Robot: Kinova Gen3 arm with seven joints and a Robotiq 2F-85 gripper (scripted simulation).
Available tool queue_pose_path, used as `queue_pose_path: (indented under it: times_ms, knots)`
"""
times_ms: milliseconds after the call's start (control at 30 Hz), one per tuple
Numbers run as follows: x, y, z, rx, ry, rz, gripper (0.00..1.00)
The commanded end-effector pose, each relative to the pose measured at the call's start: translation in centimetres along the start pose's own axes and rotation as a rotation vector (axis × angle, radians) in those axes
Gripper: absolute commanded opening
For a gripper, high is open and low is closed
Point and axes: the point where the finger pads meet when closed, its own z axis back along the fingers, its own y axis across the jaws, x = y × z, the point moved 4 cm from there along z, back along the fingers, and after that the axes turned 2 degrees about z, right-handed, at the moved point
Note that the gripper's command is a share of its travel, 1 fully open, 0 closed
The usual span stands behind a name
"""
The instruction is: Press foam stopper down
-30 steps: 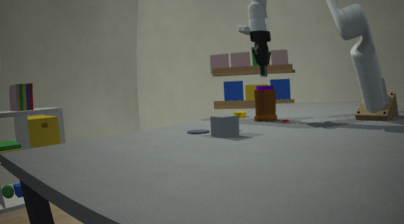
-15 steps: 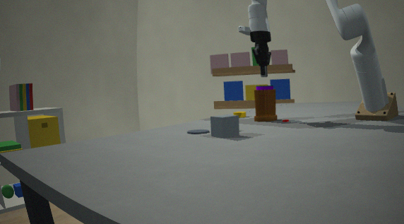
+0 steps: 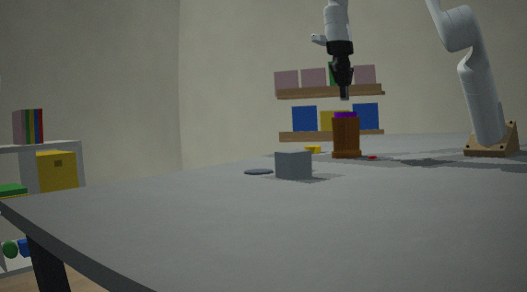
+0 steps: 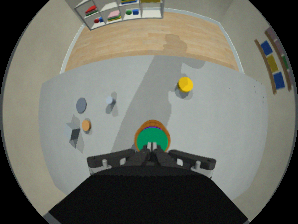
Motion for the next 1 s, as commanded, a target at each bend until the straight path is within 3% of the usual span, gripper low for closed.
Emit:
queue_pose_path:
  times_ms: [0, 667, 967]
  knots:
    - [0.0, 0.0, 0.0, 0.001, 0.001, 0.0, 0.0]
    - [-0.1, 0.1, 0.0, 0.001, 0.001, 0.0, 0.0]
    - [-0.1, 0.1, -2.0, 0.001, 0.001, 0.0, 0.0]
